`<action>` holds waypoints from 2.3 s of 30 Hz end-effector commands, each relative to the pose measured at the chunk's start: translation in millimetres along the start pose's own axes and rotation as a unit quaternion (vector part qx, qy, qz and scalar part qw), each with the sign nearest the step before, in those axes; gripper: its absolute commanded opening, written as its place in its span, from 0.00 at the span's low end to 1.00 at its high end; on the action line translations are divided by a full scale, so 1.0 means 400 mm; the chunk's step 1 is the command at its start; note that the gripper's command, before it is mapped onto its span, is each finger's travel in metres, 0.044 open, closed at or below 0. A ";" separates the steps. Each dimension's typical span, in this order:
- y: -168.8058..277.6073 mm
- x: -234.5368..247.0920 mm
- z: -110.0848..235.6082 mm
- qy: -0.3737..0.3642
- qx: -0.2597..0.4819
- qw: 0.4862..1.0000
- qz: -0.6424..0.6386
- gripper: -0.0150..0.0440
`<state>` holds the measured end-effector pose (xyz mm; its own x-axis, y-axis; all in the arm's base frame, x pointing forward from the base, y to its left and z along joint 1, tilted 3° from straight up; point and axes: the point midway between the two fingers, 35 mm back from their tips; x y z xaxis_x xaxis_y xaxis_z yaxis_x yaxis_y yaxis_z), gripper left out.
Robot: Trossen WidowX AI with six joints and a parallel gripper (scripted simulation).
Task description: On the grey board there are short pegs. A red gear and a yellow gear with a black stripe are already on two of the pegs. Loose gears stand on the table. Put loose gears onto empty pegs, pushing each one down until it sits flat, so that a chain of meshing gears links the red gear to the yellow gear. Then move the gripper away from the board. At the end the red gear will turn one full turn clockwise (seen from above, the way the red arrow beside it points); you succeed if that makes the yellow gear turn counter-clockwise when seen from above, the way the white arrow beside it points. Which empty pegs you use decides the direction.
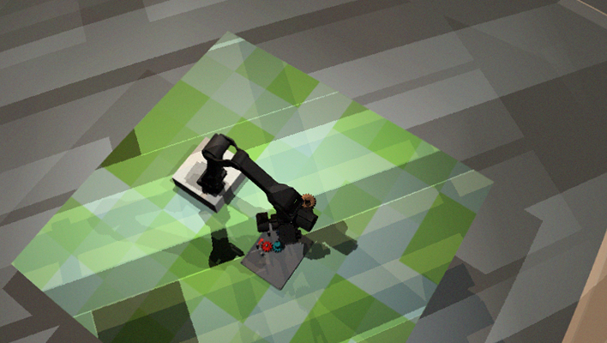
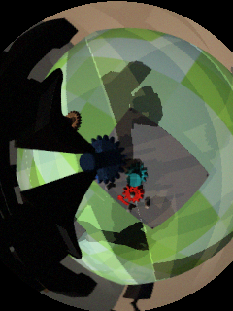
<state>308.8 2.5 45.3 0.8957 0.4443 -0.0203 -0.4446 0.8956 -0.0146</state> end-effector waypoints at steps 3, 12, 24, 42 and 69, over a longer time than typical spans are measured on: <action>-0.001 -0.001 0.002 0.001 -0.001 0.998 -0.069 0.25; 0.000 -0.001 -0.004 0.001 -0.001 0.997 -0.083 0.25; 0.000 -0.003 -0.045 0.001 -0.001 0.999 -0.049 0.25; 0.001 -0.002 -0.113 0.001 -0.002 0.987 -0.161 0.25; 0.000 -0.004 -0.120 0.002 -0.001 0.999 -0.051 0.25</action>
<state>307.1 1.3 -1.5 0.9512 0.3079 -0.0206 -0.3083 0.9511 -0.0192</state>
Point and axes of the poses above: the point midway between the two fingers, 35 mm back from their tips, its own z axis back along the fingers, its own x axis across the jaws, y = z × x, and after that the axes turned 14 degrees about -z, right-handed
